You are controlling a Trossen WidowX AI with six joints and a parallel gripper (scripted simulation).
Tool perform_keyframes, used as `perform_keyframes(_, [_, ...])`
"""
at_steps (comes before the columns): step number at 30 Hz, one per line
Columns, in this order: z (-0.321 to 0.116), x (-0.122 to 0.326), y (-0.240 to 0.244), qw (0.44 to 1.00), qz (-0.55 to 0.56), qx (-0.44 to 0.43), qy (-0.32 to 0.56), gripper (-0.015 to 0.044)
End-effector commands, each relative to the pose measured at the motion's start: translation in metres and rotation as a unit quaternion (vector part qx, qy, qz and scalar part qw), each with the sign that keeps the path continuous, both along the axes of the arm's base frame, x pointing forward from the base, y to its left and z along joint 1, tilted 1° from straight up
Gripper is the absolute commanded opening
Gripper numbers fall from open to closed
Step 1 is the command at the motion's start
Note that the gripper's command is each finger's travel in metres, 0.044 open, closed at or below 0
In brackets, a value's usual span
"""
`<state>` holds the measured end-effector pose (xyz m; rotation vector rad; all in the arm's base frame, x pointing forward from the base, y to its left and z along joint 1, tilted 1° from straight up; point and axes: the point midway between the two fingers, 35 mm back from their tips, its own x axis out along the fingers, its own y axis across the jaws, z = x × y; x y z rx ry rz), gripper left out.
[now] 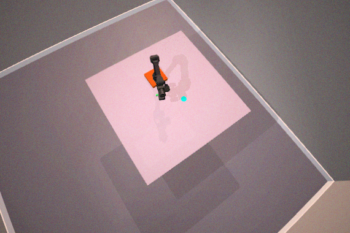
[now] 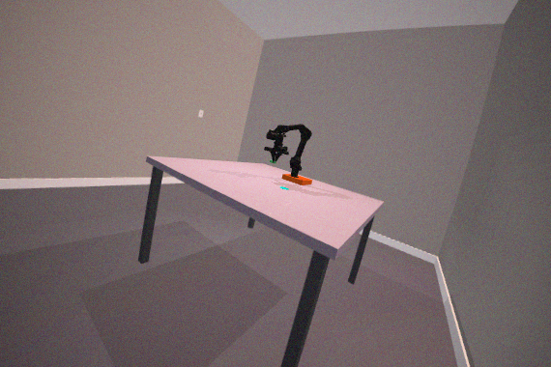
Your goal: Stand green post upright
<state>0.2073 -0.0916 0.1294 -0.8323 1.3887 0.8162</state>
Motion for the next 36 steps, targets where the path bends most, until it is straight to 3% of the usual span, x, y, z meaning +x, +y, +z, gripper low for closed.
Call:
perform_keyframes(1, [0.002, 0.008, 0.005, 1.000, 0.002, 0.003, -0.001, 0.0023])
perform_keyframes(36, [0.014, 0.069, 0.055, 1.000, 0.014, 0.005, 0.000, 0.0023])
